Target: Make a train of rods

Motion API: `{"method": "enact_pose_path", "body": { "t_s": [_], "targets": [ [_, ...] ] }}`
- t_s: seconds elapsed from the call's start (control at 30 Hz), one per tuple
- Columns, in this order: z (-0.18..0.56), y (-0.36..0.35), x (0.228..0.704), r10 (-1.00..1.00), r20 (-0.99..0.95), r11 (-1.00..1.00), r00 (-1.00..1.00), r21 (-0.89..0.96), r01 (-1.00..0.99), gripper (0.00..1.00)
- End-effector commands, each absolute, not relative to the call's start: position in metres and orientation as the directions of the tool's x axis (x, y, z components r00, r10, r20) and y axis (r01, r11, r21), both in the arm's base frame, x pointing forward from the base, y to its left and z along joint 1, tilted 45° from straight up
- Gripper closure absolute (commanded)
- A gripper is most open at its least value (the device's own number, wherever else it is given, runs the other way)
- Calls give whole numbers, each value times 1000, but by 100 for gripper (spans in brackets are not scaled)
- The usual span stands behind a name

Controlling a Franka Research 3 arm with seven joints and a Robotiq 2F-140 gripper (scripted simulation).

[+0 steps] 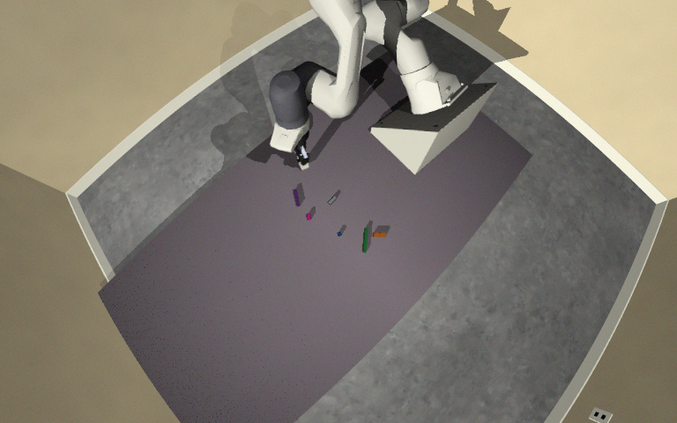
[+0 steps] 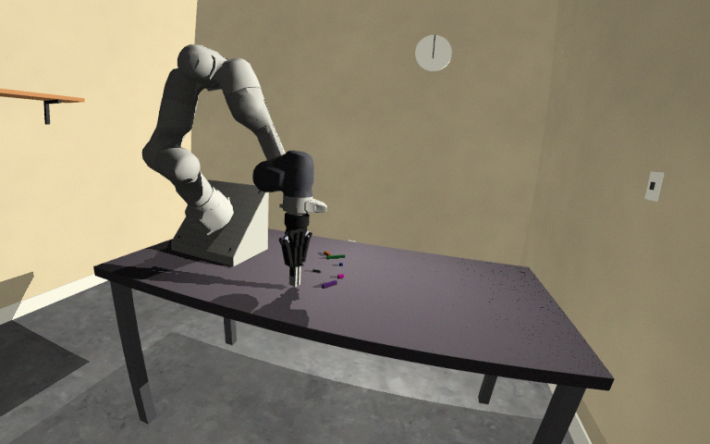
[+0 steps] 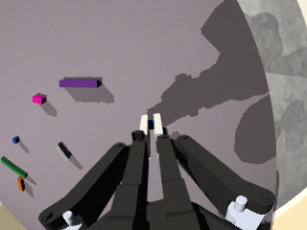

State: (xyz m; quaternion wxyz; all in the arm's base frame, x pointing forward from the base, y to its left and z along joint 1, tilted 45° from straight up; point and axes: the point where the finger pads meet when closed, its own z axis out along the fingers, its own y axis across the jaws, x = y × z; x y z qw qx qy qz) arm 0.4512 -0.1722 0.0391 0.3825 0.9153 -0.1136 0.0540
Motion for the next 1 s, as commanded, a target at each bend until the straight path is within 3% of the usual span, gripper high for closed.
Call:
{"method": "enact_pose_path", "body": {
  "t_s": [0.0, 0.97],
  "targets": [
    [38, -171, 451, -160, 181, -684, 971, 689, -241, 97],
    [31, -179, 451, -160, 181, -684, 971, 689, -241, 97]
  ]
}}
